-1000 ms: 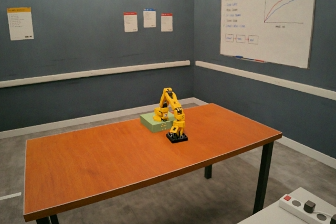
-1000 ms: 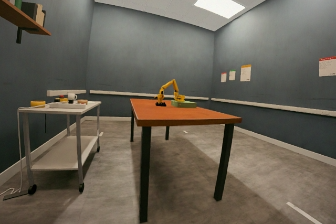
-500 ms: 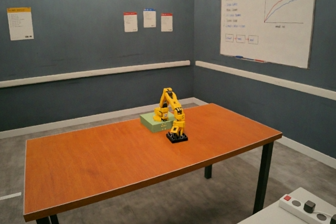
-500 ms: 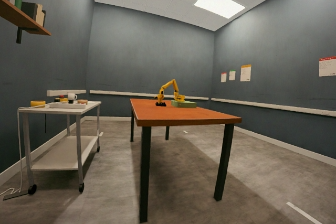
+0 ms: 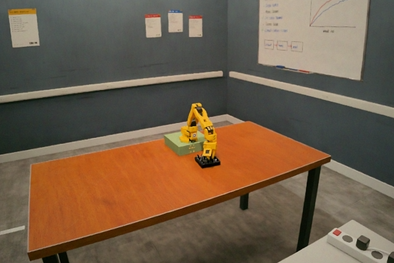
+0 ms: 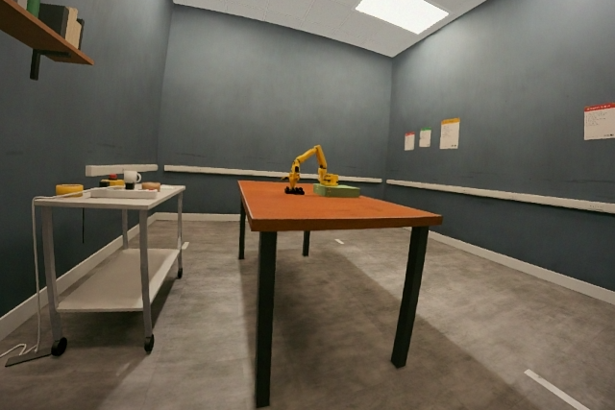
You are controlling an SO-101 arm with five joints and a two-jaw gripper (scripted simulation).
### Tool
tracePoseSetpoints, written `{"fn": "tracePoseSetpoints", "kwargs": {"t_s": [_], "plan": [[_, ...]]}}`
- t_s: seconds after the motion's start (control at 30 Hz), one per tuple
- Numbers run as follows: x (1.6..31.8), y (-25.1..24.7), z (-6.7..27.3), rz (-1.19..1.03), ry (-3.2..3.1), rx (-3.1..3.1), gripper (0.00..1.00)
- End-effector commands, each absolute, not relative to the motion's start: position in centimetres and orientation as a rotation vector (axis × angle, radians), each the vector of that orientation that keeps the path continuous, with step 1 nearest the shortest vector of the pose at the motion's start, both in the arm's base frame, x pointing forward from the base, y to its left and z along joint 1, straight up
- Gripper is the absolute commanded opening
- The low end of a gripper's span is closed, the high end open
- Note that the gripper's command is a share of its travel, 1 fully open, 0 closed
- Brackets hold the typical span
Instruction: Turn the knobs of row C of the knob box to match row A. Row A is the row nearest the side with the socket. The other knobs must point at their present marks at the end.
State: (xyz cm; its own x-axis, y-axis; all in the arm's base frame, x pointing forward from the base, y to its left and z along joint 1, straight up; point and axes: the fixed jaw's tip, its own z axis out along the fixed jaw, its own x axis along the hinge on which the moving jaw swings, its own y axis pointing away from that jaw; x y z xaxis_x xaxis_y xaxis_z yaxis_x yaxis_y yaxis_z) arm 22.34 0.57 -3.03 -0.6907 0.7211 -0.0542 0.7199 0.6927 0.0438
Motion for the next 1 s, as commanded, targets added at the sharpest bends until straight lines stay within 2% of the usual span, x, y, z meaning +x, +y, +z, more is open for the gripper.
{"fn": "tracePoseSetpoints", "kwargs": {"t_s": [0.0,0.97], "plan": [[21.21,0.87,-5.16,0.0,2.935,1.119,0.01],[20.99,0.99,-5.16,0.0,3.107,0.457,0.01]]}}
